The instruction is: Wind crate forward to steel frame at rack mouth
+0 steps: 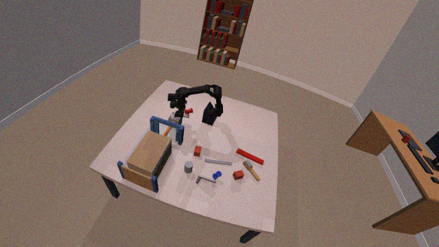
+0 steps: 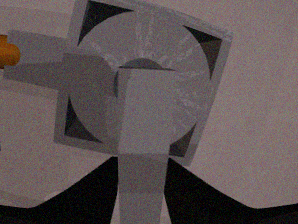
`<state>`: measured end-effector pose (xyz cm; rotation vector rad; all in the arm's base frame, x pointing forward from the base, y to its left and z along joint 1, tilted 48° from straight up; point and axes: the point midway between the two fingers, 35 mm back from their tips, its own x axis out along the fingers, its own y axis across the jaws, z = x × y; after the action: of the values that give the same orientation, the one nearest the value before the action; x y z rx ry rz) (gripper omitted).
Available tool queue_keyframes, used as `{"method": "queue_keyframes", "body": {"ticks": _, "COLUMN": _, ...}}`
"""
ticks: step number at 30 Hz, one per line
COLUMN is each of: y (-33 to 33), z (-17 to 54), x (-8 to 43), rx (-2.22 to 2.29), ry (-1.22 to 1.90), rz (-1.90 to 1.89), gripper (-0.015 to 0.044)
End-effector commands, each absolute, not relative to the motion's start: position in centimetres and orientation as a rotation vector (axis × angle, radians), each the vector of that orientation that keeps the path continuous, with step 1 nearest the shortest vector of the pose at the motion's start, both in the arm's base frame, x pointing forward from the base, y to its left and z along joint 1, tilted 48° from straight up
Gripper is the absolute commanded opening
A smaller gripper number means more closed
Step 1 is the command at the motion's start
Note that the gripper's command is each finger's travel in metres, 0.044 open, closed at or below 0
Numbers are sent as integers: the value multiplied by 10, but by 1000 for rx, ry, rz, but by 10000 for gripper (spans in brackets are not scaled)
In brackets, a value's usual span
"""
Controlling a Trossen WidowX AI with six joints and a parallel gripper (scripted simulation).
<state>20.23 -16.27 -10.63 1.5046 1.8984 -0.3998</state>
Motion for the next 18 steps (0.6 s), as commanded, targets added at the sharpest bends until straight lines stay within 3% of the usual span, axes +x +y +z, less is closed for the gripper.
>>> {"method": "queue_keyframes", "body": {"ticks": 1, "y": -162, "z": -107, "x": 205, "rx": 1538, "ry": 1902, "rz": -443, "gripper": 0}}
{"method": "queue_keyframes", "body": {"ticks": 18, "y": -156, "z": -111, "x": 210, "rx": 1626, "ry": 1908, "rz": -564, "gripper": 0}}
